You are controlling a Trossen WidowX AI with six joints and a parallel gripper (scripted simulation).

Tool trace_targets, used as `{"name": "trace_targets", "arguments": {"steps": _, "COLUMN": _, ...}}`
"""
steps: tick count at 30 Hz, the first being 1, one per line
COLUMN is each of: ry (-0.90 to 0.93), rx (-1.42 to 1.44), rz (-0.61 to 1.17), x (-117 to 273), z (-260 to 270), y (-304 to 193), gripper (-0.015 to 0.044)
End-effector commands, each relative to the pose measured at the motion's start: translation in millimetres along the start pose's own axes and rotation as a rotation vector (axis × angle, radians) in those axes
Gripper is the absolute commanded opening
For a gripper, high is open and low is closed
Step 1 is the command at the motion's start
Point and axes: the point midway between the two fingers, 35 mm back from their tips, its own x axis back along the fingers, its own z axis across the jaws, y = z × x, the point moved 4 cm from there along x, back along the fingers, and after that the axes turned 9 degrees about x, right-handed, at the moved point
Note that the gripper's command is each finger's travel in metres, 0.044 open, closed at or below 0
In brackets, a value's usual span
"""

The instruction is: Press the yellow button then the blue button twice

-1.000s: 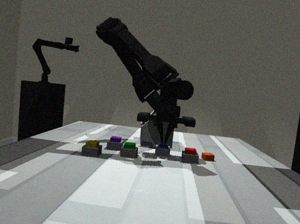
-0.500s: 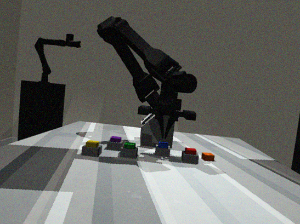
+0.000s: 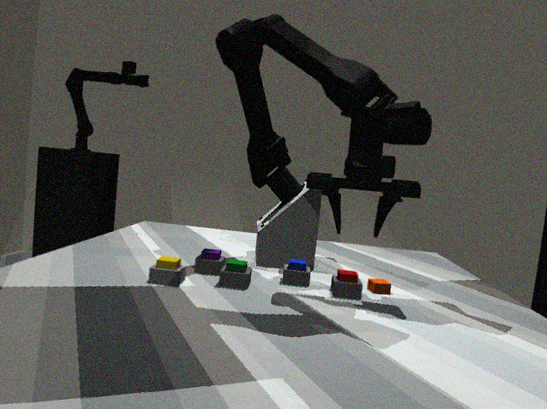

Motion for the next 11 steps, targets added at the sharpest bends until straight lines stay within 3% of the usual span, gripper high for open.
{"name": "trace_targets", "arguments": {"steps": 1, "ry": -0.003, "rx": 0.001, "rz": 0.003, "x": 16, "z": 55, "y": 9, "gripper": 0.04}}
{"name": "trace_targets", "arguments": {"steps": 4, "ry": -0.01, "rx": -0.002, "rz": 0.004, "x": 23, "z": 82, "y": 9, "gripper": 0.04}}
{"name": "trace_targets", "arguments": {"steps": 11, "ry": -0.01, "rx": -0.002, "rz": 0.004, "x": 23, "z": 84, "y": 9, "gripper": 0.04}}
